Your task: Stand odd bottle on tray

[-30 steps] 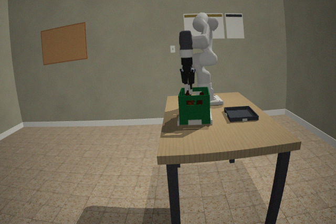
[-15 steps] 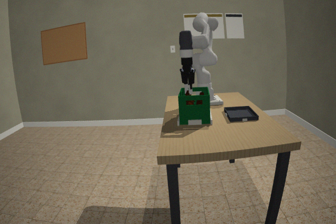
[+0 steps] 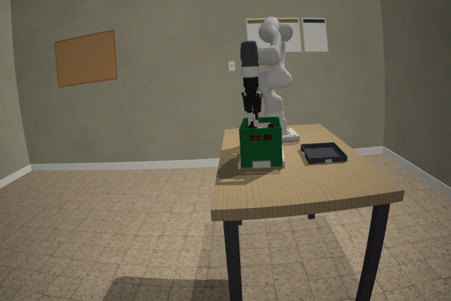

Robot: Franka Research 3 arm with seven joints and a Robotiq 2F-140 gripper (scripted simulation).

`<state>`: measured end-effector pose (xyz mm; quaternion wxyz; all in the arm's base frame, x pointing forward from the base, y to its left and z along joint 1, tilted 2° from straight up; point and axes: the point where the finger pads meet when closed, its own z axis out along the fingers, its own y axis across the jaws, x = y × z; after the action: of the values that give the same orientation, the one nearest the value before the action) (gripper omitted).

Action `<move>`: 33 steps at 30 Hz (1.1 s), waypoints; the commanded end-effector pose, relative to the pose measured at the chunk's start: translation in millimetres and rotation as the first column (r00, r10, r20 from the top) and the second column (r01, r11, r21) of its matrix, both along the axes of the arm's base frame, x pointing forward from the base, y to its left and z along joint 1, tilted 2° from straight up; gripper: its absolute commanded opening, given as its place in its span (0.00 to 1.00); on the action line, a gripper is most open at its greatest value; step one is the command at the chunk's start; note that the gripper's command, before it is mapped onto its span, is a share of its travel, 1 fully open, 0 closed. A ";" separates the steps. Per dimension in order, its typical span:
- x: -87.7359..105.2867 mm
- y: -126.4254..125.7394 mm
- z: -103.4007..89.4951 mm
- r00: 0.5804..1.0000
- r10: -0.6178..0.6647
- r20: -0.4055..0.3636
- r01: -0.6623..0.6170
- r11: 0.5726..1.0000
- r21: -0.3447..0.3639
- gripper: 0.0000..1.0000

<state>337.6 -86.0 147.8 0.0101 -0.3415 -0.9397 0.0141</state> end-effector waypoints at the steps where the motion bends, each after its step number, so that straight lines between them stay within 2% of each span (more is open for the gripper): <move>1: 1.2 0.3 5.3 1.000 -0.001 0.003 0.001 1.000 0.000 0.10; 33: 1.4 -1.5 34.7 1.000 -0.001 0.003 0.001 1.000 0.000 0.10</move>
<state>338.8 -86.4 178.1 0.0096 -0.3446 -0.9386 0.0127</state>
